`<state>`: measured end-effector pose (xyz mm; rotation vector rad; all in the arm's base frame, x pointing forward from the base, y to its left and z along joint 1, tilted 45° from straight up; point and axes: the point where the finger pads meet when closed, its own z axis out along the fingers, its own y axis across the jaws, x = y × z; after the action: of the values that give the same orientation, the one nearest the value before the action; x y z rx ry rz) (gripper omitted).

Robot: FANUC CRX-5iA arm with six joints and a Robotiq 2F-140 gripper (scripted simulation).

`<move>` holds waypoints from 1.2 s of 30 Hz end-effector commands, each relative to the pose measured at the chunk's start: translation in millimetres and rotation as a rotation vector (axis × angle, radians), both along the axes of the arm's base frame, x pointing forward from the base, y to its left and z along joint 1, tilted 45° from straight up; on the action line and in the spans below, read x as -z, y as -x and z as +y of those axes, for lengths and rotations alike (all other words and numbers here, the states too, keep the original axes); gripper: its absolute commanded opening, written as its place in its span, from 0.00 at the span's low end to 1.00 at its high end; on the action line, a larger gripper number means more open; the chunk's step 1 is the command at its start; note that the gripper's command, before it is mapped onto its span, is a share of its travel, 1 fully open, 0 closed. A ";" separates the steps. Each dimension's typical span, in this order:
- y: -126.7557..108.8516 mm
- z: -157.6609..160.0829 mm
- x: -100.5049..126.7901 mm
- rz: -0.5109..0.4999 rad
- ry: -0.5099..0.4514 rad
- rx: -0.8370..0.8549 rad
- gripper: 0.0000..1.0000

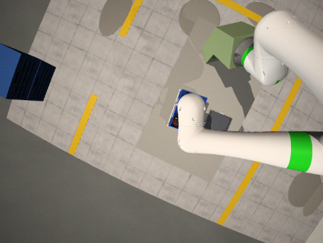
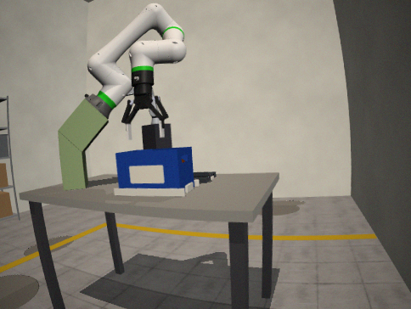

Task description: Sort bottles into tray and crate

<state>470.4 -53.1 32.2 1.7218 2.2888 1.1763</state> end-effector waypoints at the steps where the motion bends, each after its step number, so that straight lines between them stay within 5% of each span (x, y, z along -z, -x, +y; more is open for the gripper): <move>1: 0.0 -0.3 -0.1 0.000 0.000 0.000 1.00; 36: 6.1 10.7 -4.6 0.000 0.000 0.000 1.00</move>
<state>467.1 -47.0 34.7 1.7211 2.2891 1.1767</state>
